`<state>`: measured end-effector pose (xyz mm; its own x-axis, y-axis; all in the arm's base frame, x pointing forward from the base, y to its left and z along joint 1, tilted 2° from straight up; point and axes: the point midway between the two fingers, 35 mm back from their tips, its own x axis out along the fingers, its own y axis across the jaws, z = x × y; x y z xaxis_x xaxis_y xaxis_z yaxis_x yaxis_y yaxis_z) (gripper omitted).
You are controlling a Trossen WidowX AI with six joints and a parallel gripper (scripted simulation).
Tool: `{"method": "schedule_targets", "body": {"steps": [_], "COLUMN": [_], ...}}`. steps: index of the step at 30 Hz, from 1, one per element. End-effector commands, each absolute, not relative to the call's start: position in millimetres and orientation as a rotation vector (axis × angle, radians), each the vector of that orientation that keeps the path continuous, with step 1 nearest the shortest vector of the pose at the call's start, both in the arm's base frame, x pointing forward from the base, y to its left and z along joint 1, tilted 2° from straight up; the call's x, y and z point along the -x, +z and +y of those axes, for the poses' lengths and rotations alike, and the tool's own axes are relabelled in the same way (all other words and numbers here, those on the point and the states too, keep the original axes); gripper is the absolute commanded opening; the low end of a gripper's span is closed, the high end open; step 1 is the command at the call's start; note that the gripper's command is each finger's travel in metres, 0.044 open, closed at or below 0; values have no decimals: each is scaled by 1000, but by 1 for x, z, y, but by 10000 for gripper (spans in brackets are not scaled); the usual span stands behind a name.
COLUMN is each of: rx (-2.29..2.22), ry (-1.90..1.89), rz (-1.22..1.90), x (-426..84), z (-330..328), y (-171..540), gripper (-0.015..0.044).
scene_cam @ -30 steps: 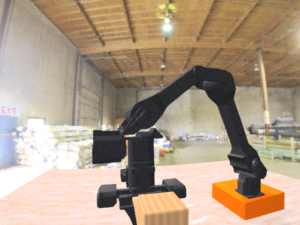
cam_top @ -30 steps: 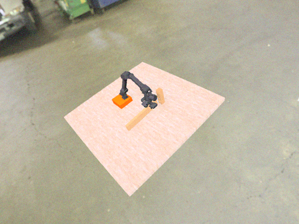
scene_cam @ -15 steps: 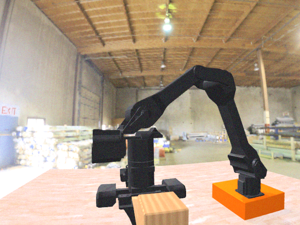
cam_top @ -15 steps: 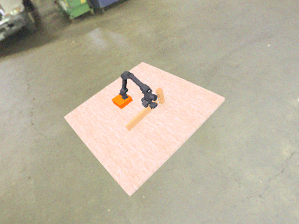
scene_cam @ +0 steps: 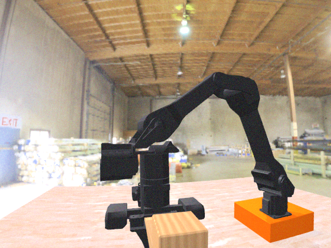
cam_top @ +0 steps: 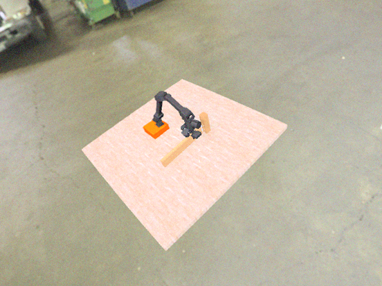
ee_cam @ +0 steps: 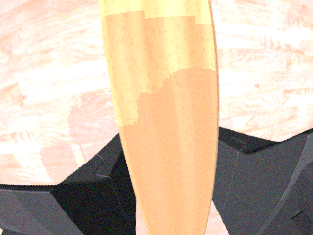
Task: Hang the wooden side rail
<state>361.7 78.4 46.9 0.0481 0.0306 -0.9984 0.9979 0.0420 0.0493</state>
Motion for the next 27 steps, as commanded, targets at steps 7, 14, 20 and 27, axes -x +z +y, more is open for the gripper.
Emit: {"method": "schedule_targets", "body": {"steps": [7,14,20,27], "rx": [-1225,-1225,-1225,-1225], "ry": [-1116,-1116,-1116,-1116], "rz": [1211,1211,1211,1211], "x": [-364,-363,-362,-362], "z": [81,82,83,83], "y": [47,47,46,46], "gripper": [0,0,0,0]}}
